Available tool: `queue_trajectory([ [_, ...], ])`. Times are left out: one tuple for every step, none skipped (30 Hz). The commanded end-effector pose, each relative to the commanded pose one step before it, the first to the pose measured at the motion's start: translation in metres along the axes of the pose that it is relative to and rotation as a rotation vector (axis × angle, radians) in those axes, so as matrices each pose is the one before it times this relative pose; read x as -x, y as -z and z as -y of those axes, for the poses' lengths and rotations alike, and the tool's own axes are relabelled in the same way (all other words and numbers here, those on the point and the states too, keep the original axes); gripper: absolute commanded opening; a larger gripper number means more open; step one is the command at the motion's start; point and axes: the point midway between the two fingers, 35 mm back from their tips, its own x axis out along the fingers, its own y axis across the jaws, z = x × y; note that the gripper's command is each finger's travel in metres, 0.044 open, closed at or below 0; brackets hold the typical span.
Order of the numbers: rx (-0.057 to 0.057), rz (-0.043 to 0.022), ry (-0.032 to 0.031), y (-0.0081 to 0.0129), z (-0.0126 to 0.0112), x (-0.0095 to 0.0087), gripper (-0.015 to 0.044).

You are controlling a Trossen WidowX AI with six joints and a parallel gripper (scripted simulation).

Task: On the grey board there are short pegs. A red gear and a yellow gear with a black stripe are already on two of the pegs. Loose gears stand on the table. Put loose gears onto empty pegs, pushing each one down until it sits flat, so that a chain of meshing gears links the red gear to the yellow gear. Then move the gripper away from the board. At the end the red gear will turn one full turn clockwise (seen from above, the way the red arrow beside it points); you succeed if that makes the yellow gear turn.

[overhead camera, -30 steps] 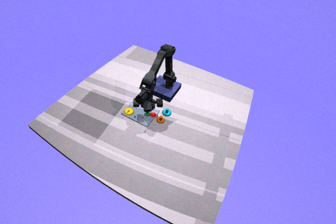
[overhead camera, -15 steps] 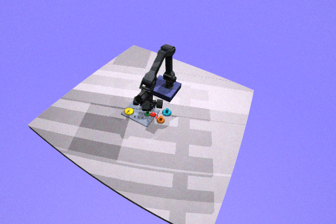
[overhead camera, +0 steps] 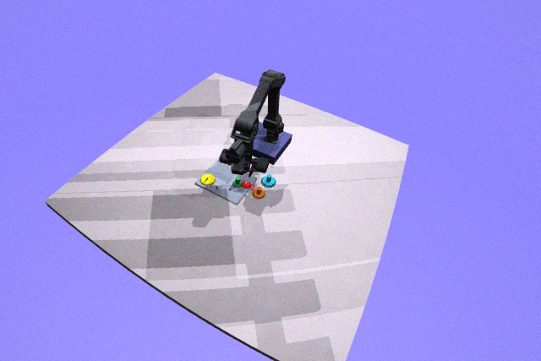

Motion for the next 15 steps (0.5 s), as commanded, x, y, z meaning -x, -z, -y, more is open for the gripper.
queue_trajectory([
  [-0.1516,-0.00038,-0.00439,-0.008,-0.04243,-0.00177,0.0324],
  [-0.0562,-0.00048,-0.00101,0.00082,-0.01275,-0.0004,0.035],
  [-0.0451,-0.00039,-0.00078,0.00059,-0.01058,-0.00032,0.0376],
  [-0.0271,-0.00026,-0.00045,0.00082,-0.00634,-0.0002,0.0402],
  [-0.009,-0.00009,-0.00015,0.00036,-0.0021,-0.00007,0.0429],
  [0.0,0.0,0.0,0.0,0.0,0.0,0.044],
  [0.0,0.0,0.0,0.0,0.0,0.0,0.044],
  [0.0,0.0,0.0,0.0,0.0,0.0,0.044],
  [0.0,0.0,0.0,0.0,0.0,0.0,0.044],
  [0.0,0.0,0.0,0.0,0.0,0.0,0.044],
  [0.0,-0.00007,0.0,0.00093,-0.00002,-0.00001,0.044],
  [0.0,-0.00005,0.0,0.00069,-0.00001,-0.00001,0.044],
  [0.0,0.0,0.0,-0.00001,-0.00001,-0.00179,0.044],
  [0.0,-0.00001,0.00001,0.00002,0.0,-0.00446,0.044],
  [0.0,-0.00001,0.0,0.00003,0.00001,-0.00178,0.044],
])
